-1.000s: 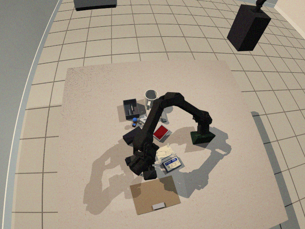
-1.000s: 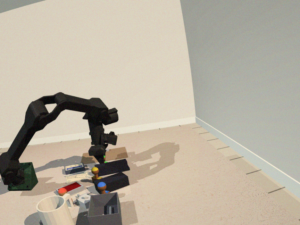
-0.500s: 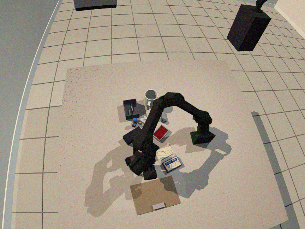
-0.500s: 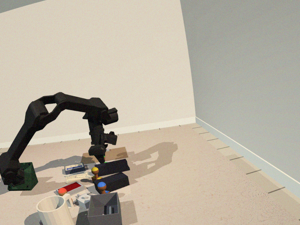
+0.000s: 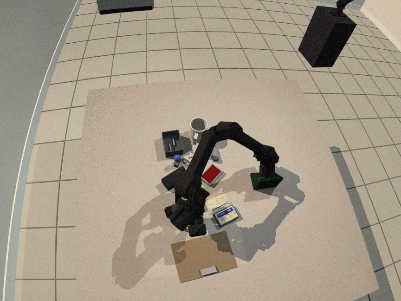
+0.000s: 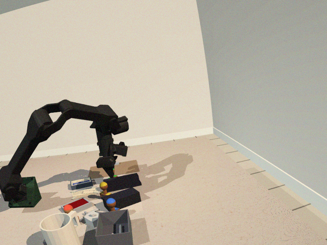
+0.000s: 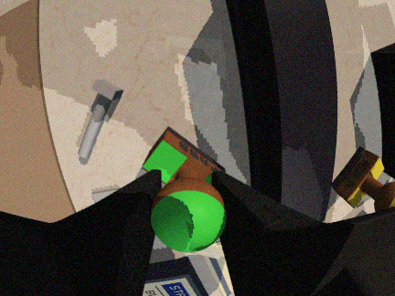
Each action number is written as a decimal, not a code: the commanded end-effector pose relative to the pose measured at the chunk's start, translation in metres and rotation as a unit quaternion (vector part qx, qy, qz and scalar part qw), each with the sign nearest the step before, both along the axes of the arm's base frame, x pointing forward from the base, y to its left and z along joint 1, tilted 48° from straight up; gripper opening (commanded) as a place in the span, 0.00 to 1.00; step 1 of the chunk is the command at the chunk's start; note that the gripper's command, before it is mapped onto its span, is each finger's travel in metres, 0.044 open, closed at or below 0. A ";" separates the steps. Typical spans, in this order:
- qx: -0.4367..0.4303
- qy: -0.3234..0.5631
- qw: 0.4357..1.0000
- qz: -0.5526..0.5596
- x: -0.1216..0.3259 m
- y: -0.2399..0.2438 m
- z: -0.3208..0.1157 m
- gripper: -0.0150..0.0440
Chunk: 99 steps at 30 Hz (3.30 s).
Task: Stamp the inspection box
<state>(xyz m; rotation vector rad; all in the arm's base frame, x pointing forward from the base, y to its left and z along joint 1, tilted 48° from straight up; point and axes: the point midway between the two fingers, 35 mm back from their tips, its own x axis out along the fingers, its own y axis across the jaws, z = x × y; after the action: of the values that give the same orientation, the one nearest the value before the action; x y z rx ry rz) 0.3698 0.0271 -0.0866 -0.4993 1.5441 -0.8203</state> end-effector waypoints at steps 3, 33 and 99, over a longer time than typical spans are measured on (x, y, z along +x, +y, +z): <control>0.000 -0.001 1.000 0.000 0.001 0.004 0.002 0.25; -0.003 -0.002 1.000 0.002 0.004 0.016 0.010 0.25; -0.011 -0.004 1.000 0.006 0.007 0.041 0.031 0.25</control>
<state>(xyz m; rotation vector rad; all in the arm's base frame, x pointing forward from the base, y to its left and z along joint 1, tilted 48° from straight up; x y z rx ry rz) 0.3770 0.0650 -0.0567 -0.5229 1.5265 -0.8286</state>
